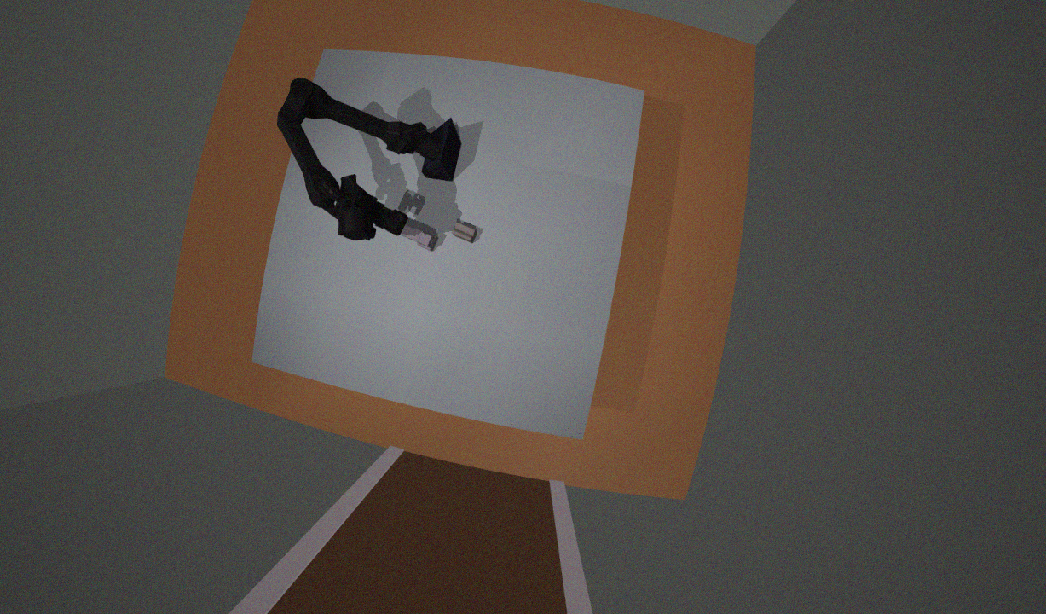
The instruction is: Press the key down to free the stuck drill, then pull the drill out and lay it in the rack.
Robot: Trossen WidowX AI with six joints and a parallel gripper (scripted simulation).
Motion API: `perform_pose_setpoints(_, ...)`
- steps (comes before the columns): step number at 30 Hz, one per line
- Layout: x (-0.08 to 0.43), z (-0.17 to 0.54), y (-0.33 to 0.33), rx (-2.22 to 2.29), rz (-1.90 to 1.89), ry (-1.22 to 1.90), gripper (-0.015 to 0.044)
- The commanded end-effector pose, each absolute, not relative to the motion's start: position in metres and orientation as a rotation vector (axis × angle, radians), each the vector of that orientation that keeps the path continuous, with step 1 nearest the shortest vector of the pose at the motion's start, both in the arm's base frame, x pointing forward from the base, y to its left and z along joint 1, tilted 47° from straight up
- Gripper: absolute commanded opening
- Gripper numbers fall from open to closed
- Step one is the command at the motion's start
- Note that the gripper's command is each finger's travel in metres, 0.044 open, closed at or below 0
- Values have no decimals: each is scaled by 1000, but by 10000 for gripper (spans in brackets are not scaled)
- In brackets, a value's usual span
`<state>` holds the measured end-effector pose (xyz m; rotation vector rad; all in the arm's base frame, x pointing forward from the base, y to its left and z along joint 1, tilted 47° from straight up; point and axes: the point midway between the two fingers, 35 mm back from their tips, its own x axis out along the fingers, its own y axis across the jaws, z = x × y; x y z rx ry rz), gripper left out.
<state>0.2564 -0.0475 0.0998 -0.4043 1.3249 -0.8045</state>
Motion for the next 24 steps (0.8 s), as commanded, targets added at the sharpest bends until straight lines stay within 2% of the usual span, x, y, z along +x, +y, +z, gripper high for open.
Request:
perform_pose_setpoints(1, 245, 84, -63, -409, -843, 1385, 0)
perform_pose_setpoints(11, 244, 80, -67, -409, -843, 1385, 0)
perform_pose_setpoints(24, 258, 135, -9, -408, -841, 1387, 341)
